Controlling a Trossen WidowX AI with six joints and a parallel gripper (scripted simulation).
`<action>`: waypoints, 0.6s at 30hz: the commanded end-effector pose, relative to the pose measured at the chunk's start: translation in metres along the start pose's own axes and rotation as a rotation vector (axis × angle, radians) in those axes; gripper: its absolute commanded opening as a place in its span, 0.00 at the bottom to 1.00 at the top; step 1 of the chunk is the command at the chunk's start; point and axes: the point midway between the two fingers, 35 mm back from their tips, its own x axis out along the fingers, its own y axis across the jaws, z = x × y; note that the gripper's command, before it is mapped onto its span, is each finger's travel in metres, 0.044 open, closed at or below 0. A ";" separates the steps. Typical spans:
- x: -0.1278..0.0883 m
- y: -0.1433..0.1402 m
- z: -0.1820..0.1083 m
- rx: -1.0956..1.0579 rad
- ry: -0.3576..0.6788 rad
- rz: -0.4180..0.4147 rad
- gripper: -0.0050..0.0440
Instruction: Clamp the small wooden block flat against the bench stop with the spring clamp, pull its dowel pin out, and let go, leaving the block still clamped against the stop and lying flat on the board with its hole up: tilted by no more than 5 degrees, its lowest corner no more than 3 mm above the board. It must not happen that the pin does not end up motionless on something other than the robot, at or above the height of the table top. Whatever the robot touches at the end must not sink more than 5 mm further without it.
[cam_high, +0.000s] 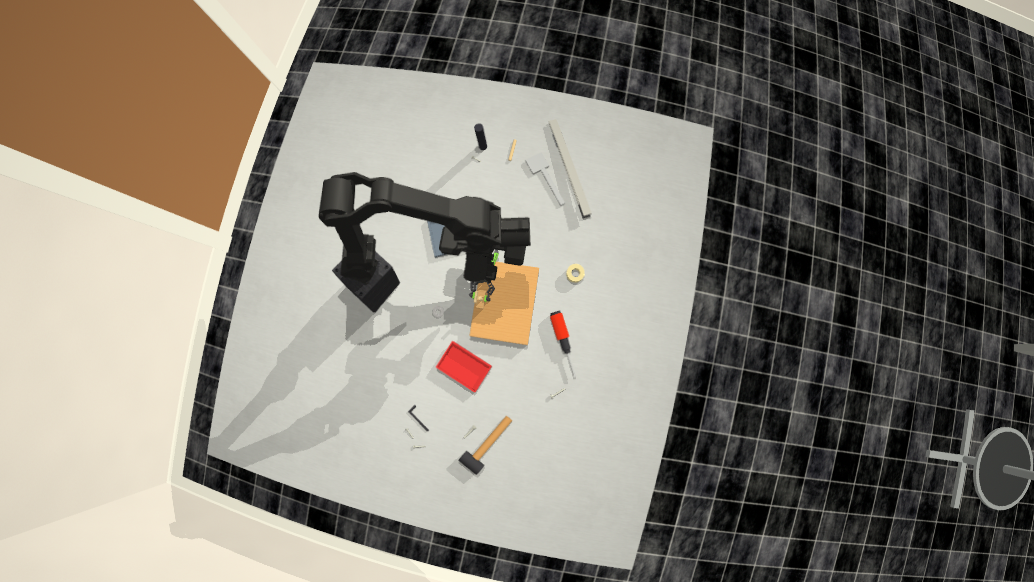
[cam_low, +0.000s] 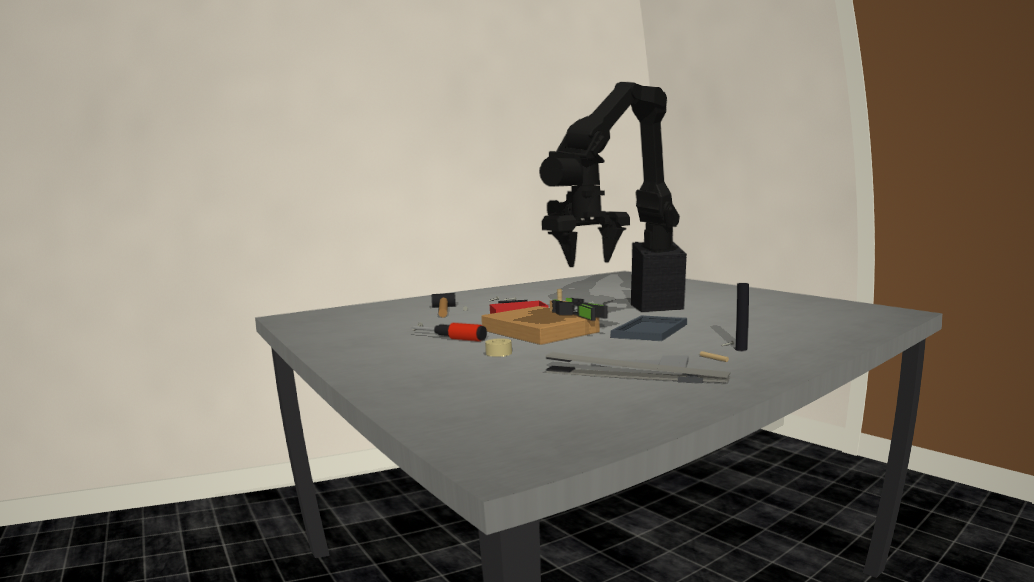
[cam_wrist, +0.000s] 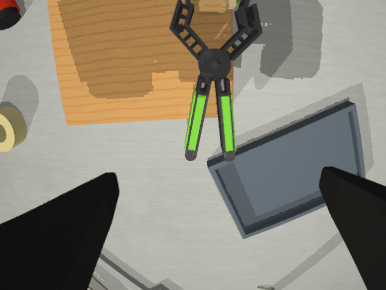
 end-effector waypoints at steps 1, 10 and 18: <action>0.002 0.000 0.005 -0.003 0.000 -0.001 1.00; 0.005 0.002 0.024 -0.005 0.001 0.000 1.00; 0.007 0.003 0.036 -0.007 0.002 0.002 1.00</action>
